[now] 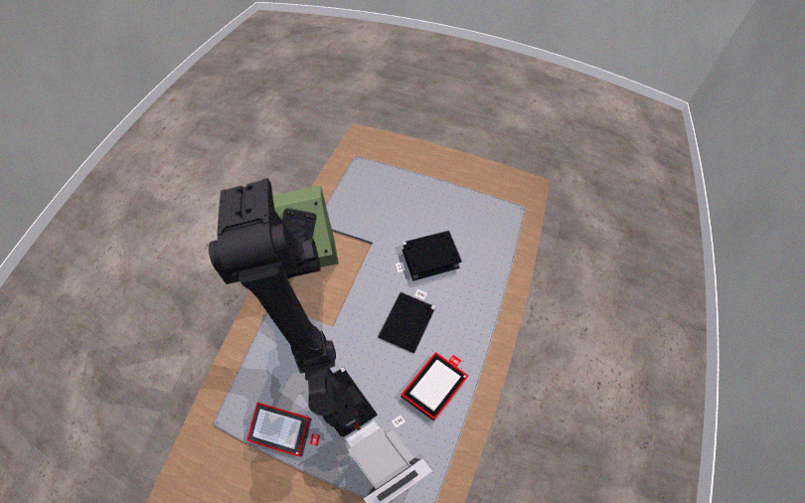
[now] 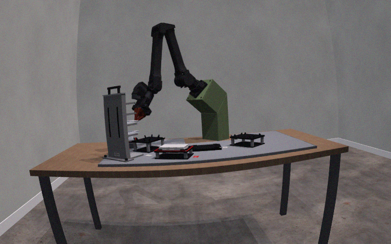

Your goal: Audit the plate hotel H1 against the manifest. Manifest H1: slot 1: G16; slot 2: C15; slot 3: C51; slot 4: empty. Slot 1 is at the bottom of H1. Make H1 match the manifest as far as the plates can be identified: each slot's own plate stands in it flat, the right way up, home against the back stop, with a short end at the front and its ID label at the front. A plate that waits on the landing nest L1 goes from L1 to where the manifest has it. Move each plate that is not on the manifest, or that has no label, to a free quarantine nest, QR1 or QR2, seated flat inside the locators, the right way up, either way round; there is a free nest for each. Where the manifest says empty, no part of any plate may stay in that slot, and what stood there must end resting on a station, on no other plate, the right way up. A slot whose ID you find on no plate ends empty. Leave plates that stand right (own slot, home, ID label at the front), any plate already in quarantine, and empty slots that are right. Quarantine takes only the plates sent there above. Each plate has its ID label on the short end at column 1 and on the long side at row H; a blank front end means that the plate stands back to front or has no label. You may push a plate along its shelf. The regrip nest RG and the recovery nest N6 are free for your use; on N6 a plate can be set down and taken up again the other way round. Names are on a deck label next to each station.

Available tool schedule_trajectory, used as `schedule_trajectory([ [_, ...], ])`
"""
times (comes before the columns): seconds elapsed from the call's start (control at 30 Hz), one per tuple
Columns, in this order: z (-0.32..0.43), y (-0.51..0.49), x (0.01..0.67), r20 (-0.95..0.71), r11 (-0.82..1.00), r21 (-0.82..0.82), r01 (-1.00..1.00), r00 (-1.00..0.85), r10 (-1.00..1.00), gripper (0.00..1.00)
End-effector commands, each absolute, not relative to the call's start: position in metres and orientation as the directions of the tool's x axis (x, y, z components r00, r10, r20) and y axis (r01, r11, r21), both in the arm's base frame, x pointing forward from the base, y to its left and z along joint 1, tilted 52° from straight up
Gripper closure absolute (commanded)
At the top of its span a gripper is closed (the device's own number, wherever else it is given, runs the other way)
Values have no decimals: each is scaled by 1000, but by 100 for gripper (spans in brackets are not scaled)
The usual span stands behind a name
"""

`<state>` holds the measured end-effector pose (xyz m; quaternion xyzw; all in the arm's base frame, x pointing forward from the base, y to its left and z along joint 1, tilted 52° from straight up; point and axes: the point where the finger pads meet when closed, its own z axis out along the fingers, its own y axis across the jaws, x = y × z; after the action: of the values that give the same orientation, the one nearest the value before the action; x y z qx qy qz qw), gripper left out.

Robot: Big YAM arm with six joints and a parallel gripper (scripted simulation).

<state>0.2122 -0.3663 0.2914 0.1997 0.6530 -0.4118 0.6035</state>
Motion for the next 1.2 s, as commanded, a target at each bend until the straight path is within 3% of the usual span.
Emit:
schedule_trajectory([
  [0.0, 303, -369, 223, -946, 587, -315, 746, -195, -260, 100],
  [1.17, 318, -375, 233, -945, 586, -316, 746, -191, -266, 100],
])
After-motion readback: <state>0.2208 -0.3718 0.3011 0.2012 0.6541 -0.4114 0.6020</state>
